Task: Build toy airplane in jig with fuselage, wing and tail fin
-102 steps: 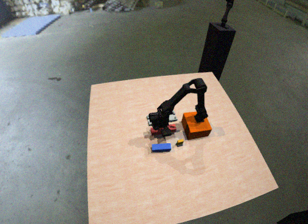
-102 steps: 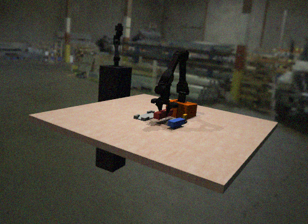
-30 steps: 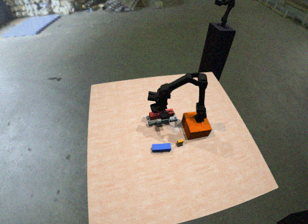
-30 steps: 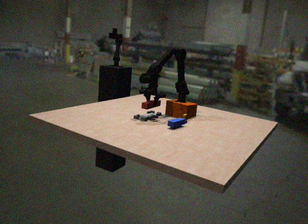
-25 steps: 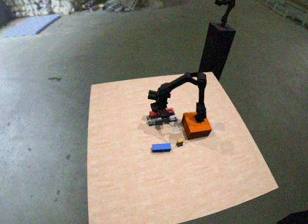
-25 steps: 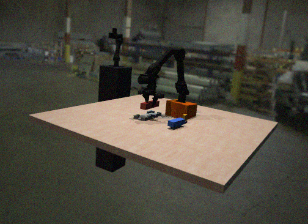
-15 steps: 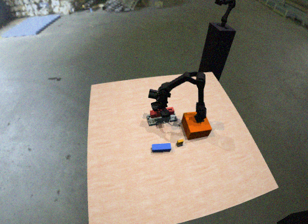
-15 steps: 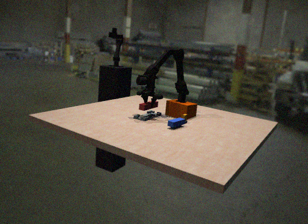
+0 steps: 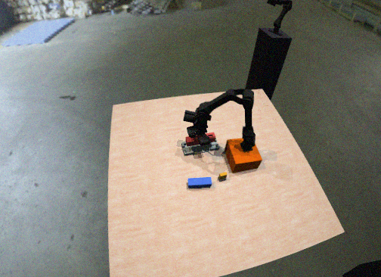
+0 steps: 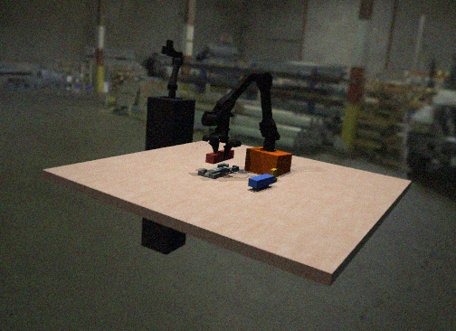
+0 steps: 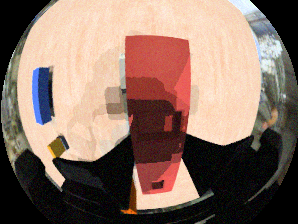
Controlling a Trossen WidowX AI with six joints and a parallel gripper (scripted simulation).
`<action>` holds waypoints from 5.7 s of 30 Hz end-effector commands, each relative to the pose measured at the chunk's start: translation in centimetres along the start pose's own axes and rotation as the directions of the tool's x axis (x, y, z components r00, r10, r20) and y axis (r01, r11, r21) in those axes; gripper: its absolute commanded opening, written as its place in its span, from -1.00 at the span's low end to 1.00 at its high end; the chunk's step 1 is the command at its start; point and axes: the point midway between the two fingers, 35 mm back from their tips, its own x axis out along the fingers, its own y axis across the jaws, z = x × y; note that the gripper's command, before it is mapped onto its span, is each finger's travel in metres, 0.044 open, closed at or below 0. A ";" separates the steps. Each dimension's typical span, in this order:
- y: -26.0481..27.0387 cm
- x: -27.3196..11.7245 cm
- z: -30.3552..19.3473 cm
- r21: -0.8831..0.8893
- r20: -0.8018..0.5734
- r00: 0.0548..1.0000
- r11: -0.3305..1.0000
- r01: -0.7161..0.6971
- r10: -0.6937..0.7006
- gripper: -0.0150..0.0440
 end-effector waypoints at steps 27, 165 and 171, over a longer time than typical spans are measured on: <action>-0.1 3.3 -0.1 -0.004 -0.002 1.000 1.000 0.002 -0.002 0.17; 26.7 2.8 7.0 0.148 0.003 1.000 0.989 -0.020 0.020 1.00; 26.7 3.8 7.0 0.148 0.003 1.000 0.989 -0.020 0.020 1.00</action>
